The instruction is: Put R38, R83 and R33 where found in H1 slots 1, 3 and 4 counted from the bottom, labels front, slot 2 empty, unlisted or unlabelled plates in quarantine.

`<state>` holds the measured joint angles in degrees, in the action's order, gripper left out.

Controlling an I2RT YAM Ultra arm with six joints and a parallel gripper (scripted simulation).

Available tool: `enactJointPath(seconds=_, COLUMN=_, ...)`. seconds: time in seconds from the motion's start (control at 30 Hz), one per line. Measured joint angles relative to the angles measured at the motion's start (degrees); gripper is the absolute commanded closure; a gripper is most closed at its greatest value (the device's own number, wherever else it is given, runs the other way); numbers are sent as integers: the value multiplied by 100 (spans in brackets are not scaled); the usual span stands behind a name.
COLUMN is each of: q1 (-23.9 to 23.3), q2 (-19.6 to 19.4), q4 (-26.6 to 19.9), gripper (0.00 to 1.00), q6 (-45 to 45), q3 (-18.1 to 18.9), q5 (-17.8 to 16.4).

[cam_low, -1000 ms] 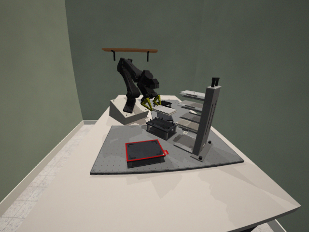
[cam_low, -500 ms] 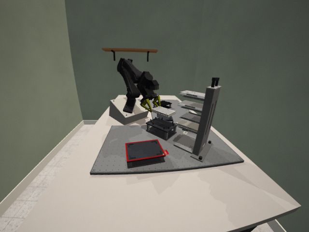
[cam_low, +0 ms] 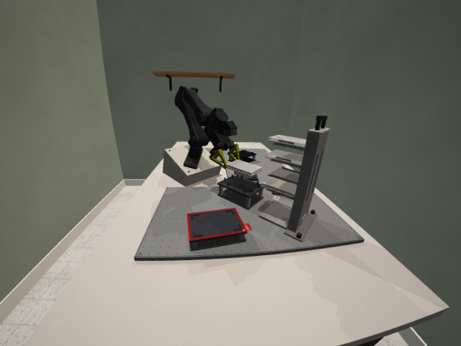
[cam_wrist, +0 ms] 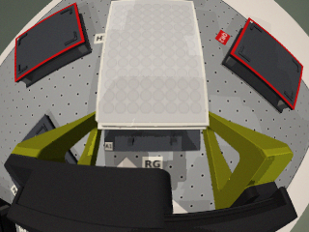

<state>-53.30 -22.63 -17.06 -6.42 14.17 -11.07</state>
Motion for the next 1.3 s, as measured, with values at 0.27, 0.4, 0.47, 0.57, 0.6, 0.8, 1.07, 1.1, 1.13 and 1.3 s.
enactJointPath(seconds=0.27, q1=20, q2=-35, q4=122, gripper=15, q6=0, q3=-74, q5=9)
enactJointPath(seconds=0.4, q1=20, q2=-48, q4=170, gripper=15, q6=0, q3=-127, q5=15)
enactJointPath(seconds=0.47, q1=20, q2=-72, q4=214, gripper=15, q6=0, q3=-133, q5=17)
enactJointPath(seconds=0.57, q1=20, q2=-74, q4=267, gripper=15, q6=0, q3=-197, q5=20)
enactJointPath(seconds=0.6, q1=20, q2=-74, q4=267, gripper=15, q6=0, q3=-214, q5=22)
enactJointPath(seconds=0.8, q1=42, q2=-101, q4=352, gripper=15, q6=0, q3=-216, q5=28)
enactJointPath(seconds=1.07, q1=44, q2=-188, q4=496, gripper=15, q6=0, q3=-319, q5=39)
enactJointPath(seconds=1.1, q1=46, q2=-188, q4=503, gripper=15, q6=0, q3=-330, q5=44)
enactJointPath(seconds=1.13, q1=55, q2=-188, q4=509, gripper=15, q6=0, q3=-332, q5=44)
enactJointPath(seconds=1.3, q1=61, q2=-188, q4=610, gripper=15, q6=0, q3=-356, q5=46)
